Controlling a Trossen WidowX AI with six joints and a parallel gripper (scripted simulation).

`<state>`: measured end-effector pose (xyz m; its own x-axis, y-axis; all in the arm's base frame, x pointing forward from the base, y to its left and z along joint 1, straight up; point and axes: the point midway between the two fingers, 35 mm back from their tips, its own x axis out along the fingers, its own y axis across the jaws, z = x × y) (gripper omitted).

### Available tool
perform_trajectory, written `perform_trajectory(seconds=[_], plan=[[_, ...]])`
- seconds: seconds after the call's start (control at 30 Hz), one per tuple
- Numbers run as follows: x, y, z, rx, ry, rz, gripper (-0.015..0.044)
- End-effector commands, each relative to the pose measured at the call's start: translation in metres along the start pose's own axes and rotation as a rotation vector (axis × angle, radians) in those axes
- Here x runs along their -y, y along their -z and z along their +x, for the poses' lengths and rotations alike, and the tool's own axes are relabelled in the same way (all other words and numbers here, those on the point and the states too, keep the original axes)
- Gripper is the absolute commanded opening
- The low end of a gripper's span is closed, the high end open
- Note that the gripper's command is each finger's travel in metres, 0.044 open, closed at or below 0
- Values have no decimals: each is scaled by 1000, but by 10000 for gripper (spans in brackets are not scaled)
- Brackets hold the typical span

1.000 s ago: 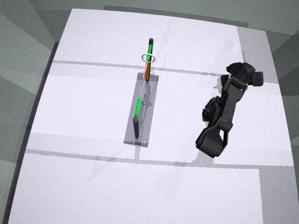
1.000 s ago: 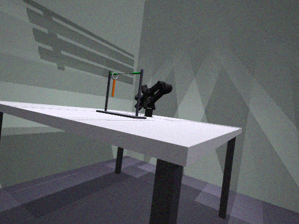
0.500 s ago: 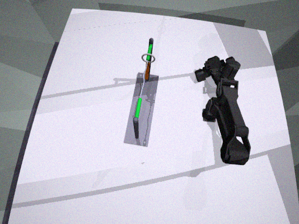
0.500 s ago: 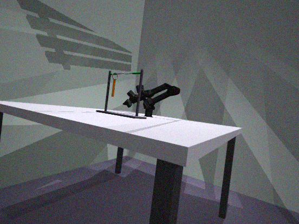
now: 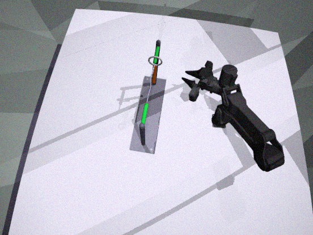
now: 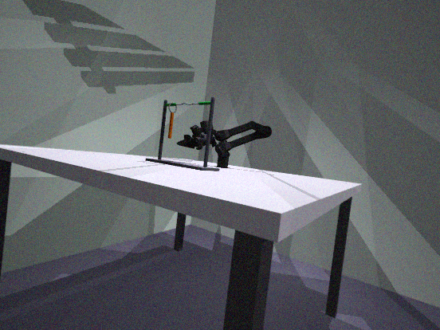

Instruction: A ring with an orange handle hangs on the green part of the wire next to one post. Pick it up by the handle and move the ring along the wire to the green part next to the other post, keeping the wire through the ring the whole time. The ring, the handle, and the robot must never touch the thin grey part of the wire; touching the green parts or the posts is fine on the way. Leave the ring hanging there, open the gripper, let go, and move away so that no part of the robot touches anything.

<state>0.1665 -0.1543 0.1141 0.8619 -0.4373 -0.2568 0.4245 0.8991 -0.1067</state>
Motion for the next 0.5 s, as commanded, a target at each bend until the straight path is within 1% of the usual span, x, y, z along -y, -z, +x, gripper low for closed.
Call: perform_trajectory(seconds=[0.0, 0.07, 0.1, 0.3, 0.47], plan=[[-43, -7, 2, 52, -228, 24, 160], [-64, -10, 0, 72, -339, 33, 160], [-69, -11, -1, 77, -369, 36, 160], [-71, -12, -1, 79, -379, 37, 160], [-71, -14, 9, 81, -379, 37, 160]])
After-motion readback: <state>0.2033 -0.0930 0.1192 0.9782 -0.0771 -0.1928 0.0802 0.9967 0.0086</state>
